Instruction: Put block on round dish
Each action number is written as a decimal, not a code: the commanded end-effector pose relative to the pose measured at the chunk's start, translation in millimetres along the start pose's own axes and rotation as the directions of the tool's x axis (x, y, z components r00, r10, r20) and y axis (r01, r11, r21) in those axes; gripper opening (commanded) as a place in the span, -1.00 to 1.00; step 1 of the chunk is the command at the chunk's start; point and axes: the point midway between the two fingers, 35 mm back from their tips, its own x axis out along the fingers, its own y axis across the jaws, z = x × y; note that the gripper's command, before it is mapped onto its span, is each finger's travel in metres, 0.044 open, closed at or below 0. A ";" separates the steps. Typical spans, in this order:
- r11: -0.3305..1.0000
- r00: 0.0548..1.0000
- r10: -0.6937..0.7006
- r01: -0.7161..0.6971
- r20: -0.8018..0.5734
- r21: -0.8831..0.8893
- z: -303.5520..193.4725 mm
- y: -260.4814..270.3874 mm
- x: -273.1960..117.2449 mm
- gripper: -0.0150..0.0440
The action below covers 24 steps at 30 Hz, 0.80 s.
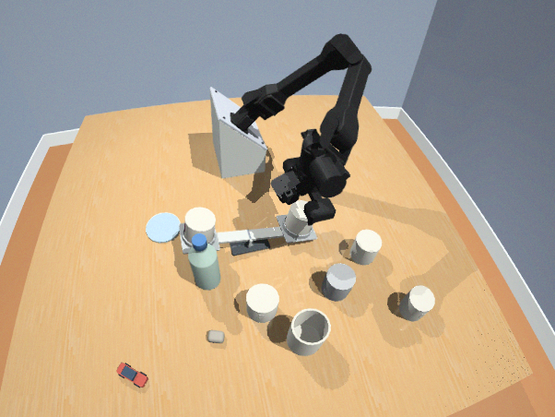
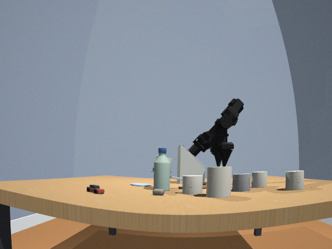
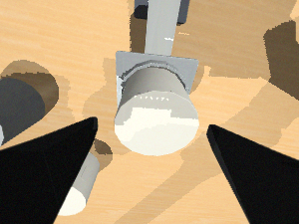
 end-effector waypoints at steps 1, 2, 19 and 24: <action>1.000 1.000 -0.005 0.005 0.004 0.006 1.2 -1.3 7.5 1.00; 1.000 1.000 -0.005 0.005 0.004 0.006 1.3 -1.3 9.2 1.00; 1.000 1.000 -0.005 0.005 0.001 0.006 0.7 -2.0 36.5 1.00; 1.000 1.000 -0.005 0.005 0.000 0.007 0.3 -2.7 44.5 1.00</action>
